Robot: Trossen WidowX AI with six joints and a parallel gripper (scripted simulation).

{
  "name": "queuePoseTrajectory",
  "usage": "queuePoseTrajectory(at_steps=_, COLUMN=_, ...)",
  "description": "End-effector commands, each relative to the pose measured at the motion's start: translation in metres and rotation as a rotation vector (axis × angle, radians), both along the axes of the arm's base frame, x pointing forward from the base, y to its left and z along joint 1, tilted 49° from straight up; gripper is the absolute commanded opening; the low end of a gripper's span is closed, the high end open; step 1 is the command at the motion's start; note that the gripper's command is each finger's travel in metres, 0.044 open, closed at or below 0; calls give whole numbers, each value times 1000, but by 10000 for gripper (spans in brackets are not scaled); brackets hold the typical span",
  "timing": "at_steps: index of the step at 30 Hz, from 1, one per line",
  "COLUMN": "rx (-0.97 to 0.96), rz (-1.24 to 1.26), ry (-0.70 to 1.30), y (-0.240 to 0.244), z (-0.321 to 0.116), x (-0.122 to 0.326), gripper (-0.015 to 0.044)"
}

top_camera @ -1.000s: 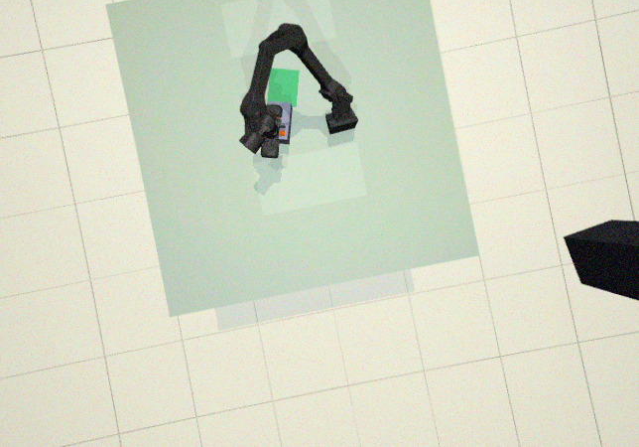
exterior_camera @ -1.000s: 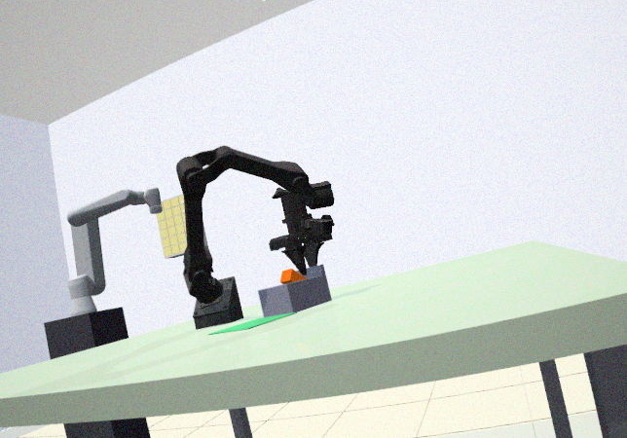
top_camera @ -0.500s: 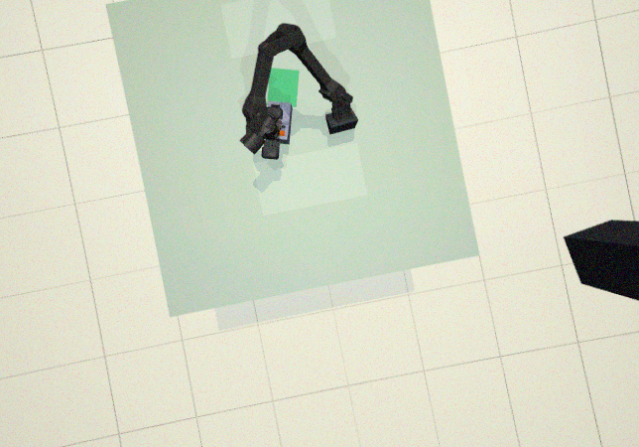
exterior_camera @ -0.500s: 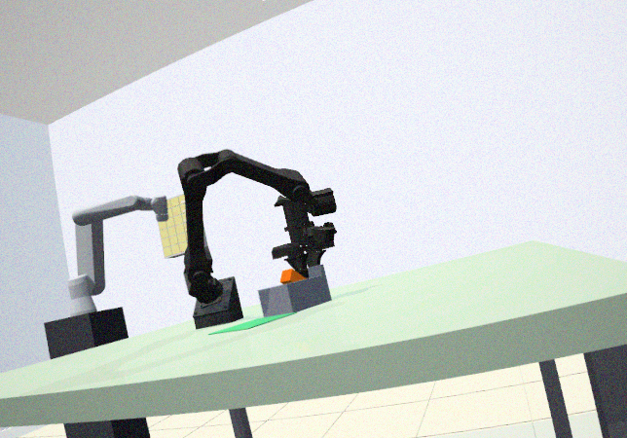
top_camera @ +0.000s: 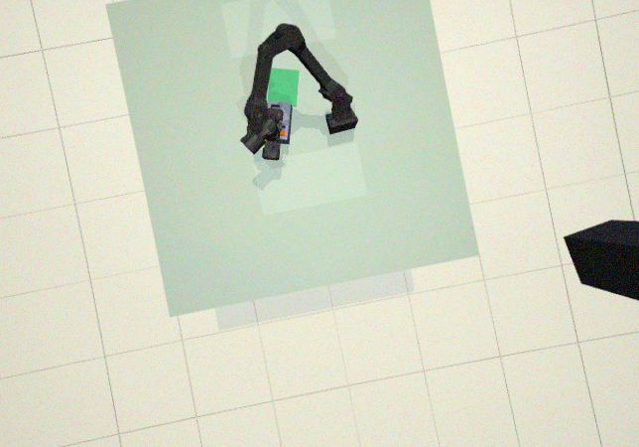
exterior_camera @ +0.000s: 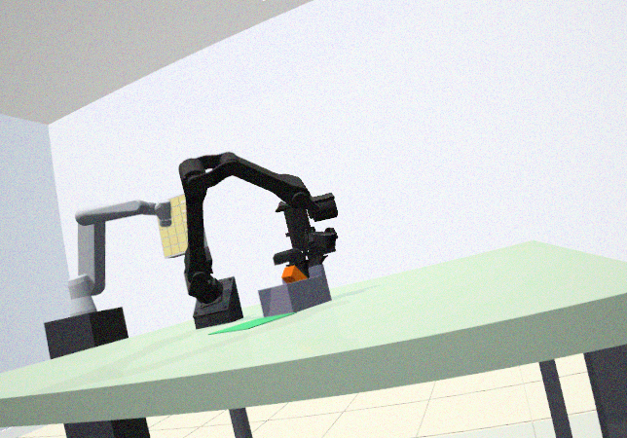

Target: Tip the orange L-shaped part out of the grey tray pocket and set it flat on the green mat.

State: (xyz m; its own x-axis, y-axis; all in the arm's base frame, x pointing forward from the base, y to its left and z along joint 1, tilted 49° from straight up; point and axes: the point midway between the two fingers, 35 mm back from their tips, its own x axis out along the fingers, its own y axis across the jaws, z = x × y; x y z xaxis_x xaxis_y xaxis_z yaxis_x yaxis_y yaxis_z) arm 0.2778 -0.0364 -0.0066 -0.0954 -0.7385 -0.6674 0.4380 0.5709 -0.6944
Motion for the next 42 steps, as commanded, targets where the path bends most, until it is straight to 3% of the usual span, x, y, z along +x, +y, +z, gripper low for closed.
queuePoseTrajectory(at_steps=1, rx=-7, rz=-3, ry=9, y=-4, z=-1, x=-3, gripper=180)
queuePoseTrajectory(at_steps=28, rx=-5, rz=-3, ry=8, y=16, z=2, x=5, gripper=180)
queuePoseTrajectory(at_steps=37, rx=-3, rz=-3, ry=10, y=77, z=69, x=9, gripper=180)
queuePoseTrajectory(at_steps=42, rx=-3, rz=-3, ry=10, y=78, z=71, x=9, gripper=180)
